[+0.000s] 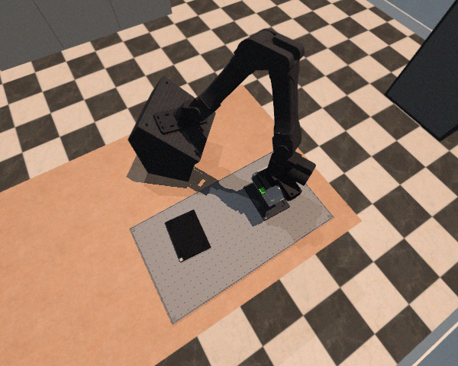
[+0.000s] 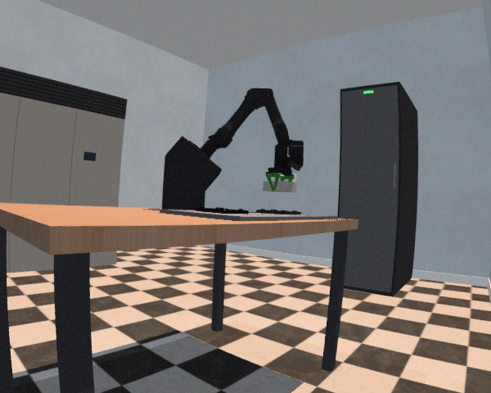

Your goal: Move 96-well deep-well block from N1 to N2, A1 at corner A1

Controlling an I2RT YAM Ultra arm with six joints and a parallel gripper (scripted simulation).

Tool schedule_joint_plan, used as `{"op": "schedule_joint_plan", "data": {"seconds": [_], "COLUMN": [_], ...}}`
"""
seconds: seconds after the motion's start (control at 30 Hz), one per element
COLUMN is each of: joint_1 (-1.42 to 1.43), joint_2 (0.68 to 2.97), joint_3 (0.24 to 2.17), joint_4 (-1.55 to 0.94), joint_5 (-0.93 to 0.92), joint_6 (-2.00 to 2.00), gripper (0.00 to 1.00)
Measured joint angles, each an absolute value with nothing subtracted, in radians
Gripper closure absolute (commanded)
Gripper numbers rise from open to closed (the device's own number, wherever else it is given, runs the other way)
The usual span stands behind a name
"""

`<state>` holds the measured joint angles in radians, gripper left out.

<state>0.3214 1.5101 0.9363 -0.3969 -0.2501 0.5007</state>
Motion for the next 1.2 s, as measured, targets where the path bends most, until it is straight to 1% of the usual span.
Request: {"op": "schedule_joint_plan", "data": {"seconds": [0.87, 1.2], "joint_1": [0.318, 0.218], "joint_2": [1.510, 1.510], "joint_3": [0.934, 0.870], "joint_4": [-0.394, -0.371], "joint_5": [-0.256, -0.301], "joint_6": [0.508, 0.468], "gripper": [1.00, 1.00]}}
